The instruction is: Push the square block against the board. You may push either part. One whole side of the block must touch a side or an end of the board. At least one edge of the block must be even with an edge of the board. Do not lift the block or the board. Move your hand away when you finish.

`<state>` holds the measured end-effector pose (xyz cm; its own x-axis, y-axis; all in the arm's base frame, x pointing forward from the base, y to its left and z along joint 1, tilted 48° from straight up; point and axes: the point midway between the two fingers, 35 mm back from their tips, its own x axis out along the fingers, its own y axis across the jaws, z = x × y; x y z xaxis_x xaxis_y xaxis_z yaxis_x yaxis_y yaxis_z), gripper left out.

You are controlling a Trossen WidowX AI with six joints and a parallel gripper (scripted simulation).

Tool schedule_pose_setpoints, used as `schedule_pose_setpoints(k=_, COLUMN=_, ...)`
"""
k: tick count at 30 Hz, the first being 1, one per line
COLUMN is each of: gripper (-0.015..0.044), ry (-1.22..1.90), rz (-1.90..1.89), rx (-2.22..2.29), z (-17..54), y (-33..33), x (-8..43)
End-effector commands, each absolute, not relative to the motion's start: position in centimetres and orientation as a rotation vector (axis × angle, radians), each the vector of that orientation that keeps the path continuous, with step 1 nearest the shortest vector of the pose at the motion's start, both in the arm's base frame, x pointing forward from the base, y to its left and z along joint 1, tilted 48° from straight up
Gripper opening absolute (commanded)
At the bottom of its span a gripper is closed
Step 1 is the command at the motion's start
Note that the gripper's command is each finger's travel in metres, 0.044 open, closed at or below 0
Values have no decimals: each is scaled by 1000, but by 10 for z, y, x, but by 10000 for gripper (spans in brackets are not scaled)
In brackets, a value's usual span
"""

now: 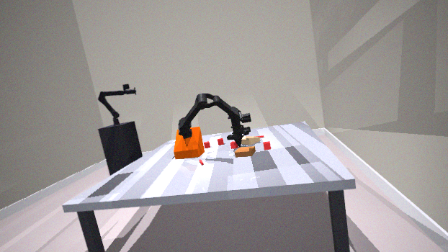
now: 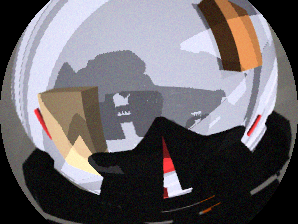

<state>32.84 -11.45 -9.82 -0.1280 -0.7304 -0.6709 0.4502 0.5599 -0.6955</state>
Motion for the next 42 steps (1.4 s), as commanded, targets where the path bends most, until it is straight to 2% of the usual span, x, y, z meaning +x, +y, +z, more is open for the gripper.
schedule_pose_setpoints(k=1, gripper=0, ry=1358, rz=-1031, rx=-262, z=-100, y=-112, x=325)
schedule_pose_setpoints(k=42, gripper=0, ry=1359, rz=-1031, rx=-262, z=-106, y=-102, x=297)
